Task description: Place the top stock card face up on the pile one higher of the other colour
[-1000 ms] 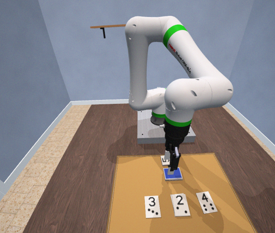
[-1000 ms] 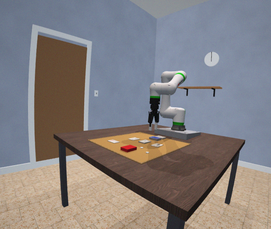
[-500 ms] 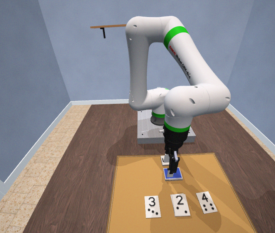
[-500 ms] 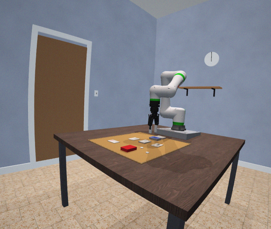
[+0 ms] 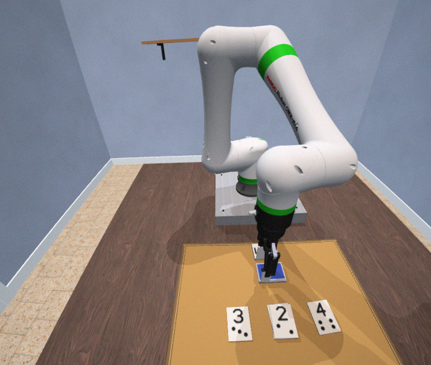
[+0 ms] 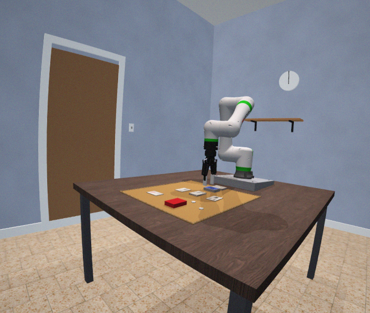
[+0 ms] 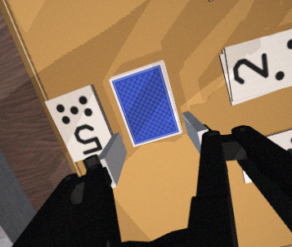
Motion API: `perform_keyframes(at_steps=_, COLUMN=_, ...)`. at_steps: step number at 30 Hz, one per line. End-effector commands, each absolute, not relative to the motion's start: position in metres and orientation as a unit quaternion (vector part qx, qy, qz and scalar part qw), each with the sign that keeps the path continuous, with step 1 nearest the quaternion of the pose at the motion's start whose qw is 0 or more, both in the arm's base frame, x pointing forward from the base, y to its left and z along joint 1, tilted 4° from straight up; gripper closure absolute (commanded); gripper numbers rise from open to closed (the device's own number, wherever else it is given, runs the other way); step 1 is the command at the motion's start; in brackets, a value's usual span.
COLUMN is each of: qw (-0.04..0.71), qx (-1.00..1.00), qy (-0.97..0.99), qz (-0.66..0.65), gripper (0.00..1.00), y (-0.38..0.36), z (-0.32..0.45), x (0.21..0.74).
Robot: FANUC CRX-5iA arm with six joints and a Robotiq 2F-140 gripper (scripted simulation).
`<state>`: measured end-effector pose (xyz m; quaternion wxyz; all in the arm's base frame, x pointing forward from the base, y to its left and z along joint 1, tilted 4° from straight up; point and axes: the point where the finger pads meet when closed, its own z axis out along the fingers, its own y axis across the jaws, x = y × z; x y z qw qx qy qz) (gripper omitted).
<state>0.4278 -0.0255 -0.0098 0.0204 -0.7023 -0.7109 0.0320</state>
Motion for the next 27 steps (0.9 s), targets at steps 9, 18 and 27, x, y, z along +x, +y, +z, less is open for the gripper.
perform_keyframes(at_steps=9, qw=0.020, qx=-0.702, qy=-0.711, qz=0.032, gripper=0.50, y=-0.0256, z=-0.0134, x=0.4278)
perform_keyframes(at_steps=18, qw=0.020, qx=-0.702, qy=-0.711, qz=0.032, gripper=0.50, y=-0.0256, z=-0.0135, x=0.4278)
perform_keyframes(at_steps=27, qw=0.020, qx=-0.702, qy=-0.711, qz=0.032, gripper=0.58, y=-0.0256, z=-0.0135, x=0.4278)
